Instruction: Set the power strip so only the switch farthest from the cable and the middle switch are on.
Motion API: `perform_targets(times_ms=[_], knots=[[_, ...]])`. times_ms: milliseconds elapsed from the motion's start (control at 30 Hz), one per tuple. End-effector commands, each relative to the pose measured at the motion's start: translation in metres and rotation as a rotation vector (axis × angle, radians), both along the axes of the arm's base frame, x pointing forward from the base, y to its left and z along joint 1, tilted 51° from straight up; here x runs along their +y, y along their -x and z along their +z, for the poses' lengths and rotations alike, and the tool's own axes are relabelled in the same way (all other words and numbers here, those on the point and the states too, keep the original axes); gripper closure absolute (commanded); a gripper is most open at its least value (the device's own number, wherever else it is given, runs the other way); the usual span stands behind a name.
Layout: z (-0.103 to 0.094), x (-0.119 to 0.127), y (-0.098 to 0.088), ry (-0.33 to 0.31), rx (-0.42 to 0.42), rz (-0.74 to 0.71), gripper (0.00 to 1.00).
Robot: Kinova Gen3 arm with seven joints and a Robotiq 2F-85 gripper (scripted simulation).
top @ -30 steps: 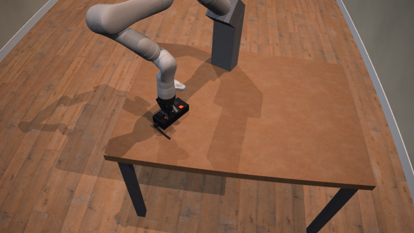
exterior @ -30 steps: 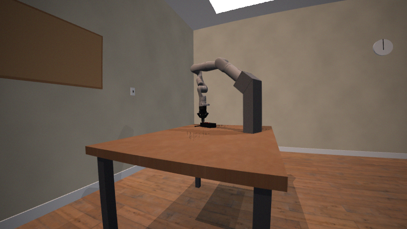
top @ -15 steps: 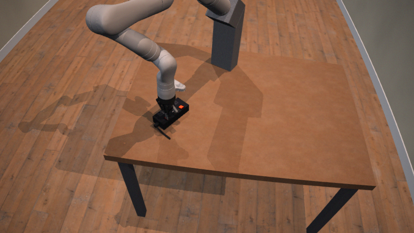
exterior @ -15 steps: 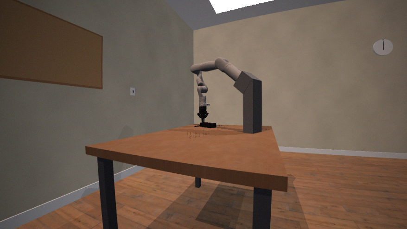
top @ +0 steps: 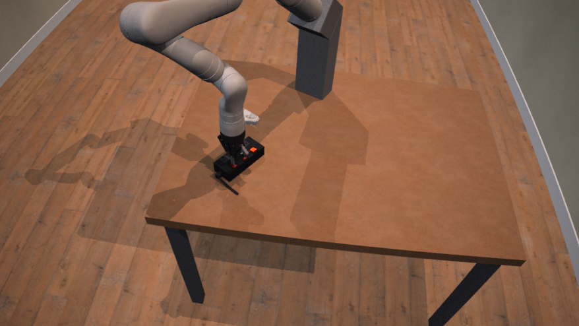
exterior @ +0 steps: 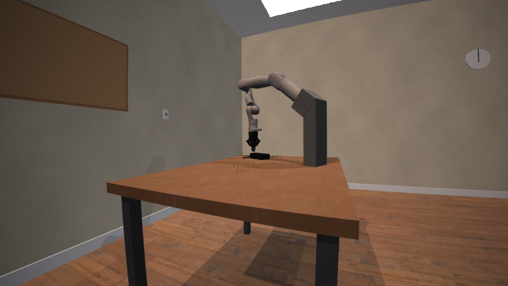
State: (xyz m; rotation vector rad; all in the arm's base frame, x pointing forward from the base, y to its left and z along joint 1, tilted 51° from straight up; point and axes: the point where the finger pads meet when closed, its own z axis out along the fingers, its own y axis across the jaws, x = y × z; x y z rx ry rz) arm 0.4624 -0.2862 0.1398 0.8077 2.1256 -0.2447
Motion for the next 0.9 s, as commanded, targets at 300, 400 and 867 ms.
perform_targets(times_ms=[300,400,867], knots=[[0.02,0.011,0.016,0.01,-0.004,0.003,1.0],[0.018,0.012,0.017,0.006,0.0,0.003,1.0],[0.019,0.011,0.016,0.007,-0.003,0.002,1.0]])
